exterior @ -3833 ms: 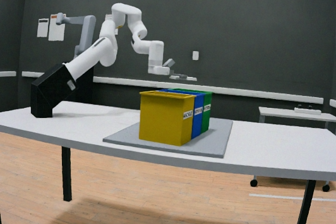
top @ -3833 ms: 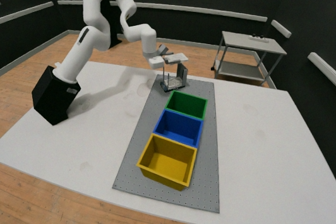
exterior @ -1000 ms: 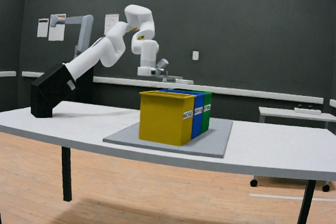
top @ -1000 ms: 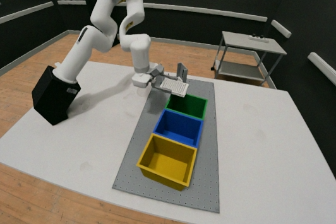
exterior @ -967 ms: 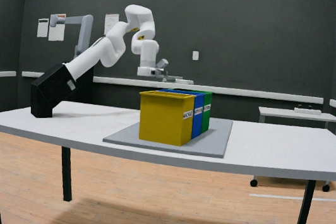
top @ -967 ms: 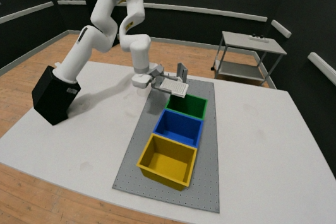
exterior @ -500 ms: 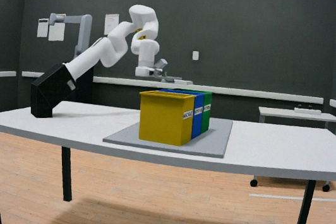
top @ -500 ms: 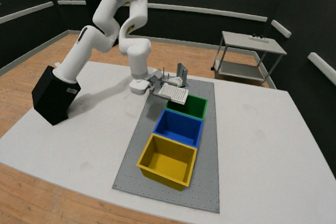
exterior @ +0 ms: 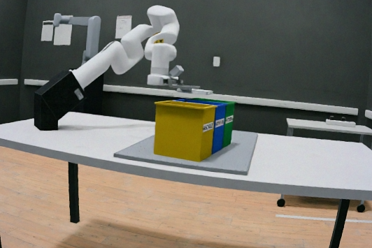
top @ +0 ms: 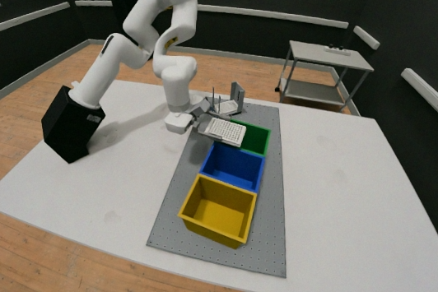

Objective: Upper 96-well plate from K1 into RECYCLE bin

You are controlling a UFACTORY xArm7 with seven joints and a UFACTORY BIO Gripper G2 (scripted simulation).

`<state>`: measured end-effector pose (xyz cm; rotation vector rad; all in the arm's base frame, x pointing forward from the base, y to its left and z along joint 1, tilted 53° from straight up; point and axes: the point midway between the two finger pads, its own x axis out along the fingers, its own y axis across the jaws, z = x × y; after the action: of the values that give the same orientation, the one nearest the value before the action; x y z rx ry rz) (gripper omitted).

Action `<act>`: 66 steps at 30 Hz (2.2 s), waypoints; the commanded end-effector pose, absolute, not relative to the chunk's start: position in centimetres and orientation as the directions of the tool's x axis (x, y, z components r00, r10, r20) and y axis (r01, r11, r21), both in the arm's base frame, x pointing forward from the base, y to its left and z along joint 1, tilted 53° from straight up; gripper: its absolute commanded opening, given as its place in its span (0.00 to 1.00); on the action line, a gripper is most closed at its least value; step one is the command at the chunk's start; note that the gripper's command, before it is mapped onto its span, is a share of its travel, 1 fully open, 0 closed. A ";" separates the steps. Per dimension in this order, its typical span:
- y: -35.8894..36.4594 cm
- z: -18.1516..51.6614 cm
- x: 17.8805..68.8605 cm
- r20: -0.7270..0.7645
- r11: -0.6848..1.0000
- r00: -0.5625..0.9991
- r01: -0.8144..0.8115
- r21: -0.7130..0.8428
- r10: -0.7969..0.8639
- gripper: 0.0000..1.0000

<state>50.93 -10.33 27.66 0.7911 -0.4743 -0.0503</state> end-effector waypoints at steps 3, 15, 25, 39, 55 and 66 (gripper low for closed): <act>-12.2 26.4 51.9 0.394 0.708 0.893 -0.132 0.693 -0.219 0.00; -14.6 24.4 53.1 0.394 0.708 0.893 -0.132 0.693 -0.219 0.00; -16.7 22.6 54.2 0.394 0.709 0.893 -0.132 0.693 -0.219 0.00; -19.9 20.1 55.8 0.394 0.709 0.893 -0.132 0.693 -0.219 0.00; -23.2 17.4 57.5 0.394 0.709 0.893 -0.132 0.693 -0.219 0.00; -25.4 15.6 58.6 0.394 0.709 0.893 -0.132 0.693 -0.219 0.00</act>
<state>58.15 -24.24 16.24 0.7913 -0.4751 -0.0498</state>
